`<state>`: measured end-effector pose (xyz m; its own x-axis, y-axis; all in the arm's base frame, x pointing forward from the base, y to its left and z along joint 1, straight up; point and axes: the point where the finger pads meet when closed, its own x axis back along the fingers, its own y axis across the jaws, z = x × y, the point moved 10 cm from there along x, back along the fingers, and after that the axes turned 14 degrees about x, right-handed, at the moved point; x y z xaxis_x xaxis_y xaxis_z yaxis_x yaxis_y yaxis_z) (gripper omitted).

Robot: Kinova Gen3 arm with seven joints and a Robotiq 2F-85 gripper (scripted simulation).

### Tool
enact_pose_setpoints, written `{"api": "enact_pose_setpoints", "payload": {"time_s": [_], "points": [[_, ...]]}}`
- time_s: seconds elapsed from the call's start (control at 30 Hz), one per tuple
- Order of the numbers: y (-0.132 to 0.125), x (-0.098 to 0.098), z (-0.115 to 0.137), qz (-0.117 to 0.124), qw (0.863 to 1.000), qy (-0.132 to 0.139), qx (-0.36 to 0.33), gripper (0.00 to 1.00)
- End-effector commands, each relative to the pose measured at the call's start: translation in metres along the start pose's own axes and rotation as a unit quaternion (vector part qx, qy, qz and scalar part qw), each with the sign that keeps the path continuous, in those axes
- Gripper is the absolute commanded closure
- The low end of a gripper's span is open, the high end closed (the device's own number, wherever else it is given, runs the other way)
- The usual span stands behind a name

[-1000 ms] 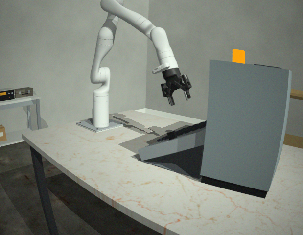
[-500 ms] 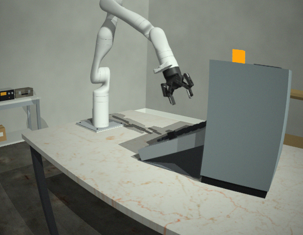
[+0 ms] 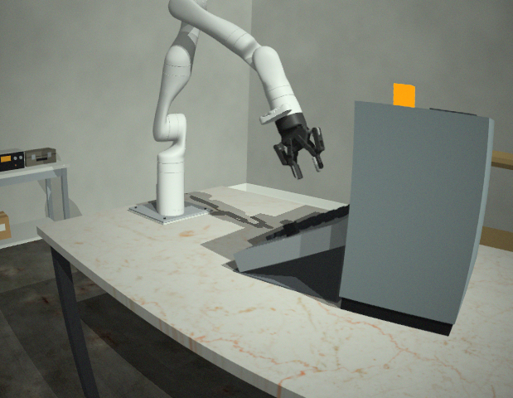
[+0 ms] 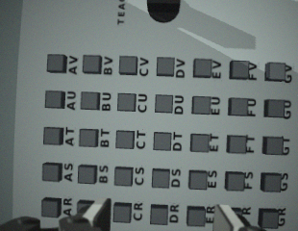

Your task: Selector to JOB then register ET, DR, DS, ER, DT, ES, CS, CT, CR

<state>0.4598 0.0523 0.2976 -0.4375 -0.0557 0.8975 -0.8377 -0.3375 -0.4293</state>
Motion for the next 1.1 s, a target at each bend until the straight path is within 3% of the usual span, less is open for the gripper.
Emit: {"api": "enact_pose_setpoints", "payload": {"time_s": [0.0,0.87,0.97,1.07], "points": [[-0.001,0.002,0.000,0.004,1.000,0.001,0.004,0.90],[-0.001,0.002,0.000,0.004,1.000,0.001,0.003,0.90],[-0.001,-0.008,-0.001,0.004,1.000,0.000,0.003,0.90],[0.000,-0.029,0.000,0.004,1.000,0.000,0.003,0.90]]}}
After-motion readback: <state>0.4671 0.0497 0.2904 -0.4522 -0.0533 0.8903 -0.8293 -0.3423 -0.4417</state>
